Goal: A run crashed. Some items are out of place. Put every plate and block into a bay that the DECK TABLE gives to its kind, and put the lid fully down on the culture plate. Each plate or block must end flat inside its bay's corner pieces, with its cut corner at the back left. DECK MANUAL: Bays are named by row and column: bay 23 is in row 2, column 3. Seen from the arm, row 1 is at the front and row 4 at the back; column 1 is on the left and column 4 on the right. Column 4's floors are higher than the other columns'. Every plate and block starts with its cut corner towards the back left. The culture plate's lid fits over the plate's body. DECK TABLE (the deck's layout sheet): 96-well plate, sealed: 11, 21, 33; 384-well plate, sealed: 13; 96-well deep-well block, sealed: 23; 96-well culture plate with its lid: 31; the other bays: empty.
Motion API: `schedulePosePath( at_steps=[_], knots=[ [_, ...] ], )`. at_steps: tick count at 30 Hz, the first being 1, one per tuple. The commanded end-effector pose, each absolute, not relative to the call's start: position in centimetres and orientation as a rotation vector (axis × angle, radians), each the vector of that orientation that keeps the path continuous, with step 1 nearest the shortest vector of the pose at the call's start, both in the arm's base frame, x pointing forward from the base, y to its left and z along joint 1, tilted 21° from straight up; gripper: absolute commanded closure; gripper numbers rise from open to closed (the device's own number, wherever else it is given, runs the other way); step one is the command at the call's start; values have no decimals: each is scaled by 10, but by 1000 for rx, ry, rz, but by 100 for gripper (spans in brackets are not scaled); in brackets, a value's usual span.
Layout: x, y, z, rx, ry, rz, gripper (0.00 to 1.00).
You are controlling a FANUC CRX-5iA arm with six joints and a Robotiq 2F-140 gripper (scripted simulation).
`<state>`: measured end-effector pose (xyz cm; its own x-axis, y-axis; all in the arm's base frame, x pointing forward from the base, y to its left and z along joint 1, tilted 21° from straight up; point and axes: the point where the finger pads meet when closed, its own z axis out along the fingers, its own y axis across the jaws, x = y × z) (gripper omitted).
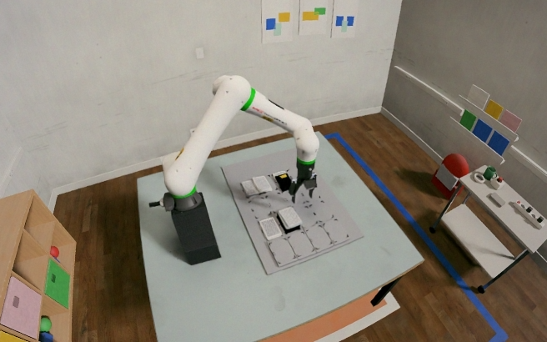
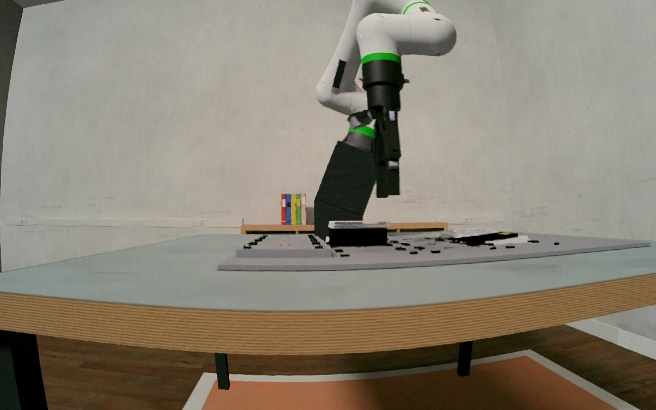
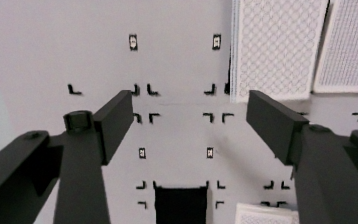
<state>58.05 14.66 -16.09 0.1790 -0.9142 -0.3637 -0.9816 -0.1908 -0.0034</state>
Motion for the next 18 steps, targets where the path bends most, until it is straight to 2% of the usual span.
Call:
schedulePosePath(
  at_steps=[1,18],
  knots=[
    [580,153,-158,-2217,1827,411,30],
    [570,210,-145,-2217,1827,412,30]
  ],
)
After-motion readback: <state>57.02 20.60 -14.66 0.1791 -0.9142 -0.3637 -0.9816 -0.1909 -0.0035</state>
